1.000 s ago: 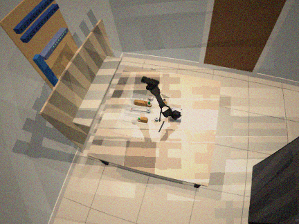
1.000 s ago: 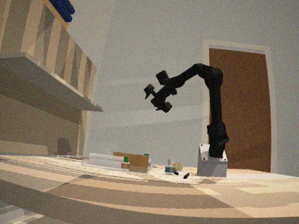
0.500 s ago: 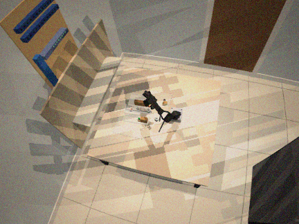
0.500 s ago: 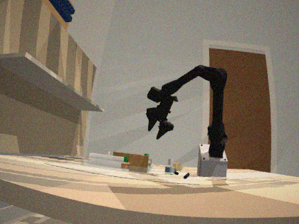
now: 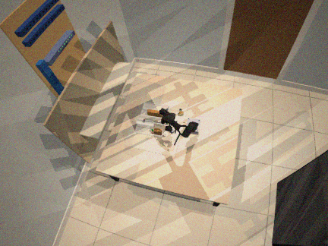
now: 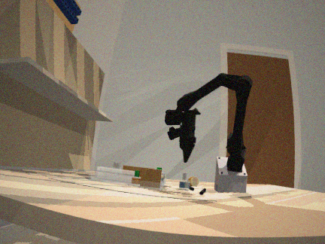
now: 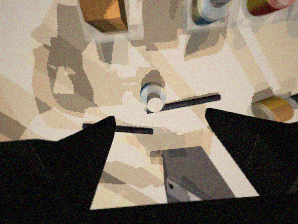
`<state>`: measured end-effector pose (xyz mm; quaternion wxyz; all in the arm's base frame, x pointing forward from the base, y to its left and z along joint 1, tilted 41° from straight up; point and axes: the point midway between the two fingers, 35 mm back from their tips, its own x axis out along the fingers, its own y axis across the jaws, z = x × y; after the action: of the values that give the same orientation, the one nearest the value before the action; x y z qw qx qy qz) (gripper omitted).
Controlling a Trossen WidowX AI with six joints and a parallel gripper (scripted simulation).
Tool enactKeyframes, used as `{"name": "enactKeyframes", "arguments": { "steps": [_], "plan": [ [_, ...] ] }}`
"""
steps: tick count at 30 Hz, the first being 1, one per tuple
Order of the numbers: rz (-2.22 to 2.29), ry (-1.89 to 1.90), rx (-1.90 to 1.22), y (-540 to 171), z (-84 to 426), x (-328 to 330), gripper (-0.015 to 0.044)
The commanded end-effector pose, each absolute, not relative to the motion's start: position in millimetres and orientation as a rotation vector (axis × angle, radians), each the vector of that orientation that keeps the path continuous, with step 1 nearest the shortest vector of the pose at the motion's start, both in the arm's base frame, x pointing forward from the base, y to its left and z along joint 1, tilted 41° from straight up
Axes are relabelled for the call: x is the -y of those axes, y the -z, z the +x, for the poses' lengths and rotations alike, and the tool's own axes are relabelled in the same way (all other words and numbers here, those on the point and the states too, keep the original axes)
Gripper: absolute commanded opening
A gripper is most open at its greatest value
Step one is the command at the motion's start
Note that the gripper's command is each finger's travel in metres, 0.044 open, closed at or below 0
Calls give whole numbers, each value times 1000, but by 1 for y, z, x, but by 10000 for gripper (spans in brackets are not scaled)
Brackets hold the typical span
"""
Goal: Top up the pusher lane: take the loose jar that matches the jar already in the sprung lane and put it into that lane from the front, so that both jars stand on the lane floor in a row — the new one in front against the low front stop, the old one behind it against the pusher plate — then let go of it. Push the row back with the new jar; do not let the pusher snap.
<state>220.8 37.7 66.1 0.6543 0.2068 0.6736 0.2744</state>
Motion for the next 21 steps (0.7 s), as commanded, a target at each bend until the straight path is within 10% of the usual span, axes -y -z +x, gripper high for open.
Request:
{"name": "enactKeyframes", "arguments": {
  "steps": [1, 21],
  "plan": [
    [490, -618, -1536, -65, 217, -40, 440],
    [492, -619, -1535, -18, 212, -79, 440]
  ]
}}
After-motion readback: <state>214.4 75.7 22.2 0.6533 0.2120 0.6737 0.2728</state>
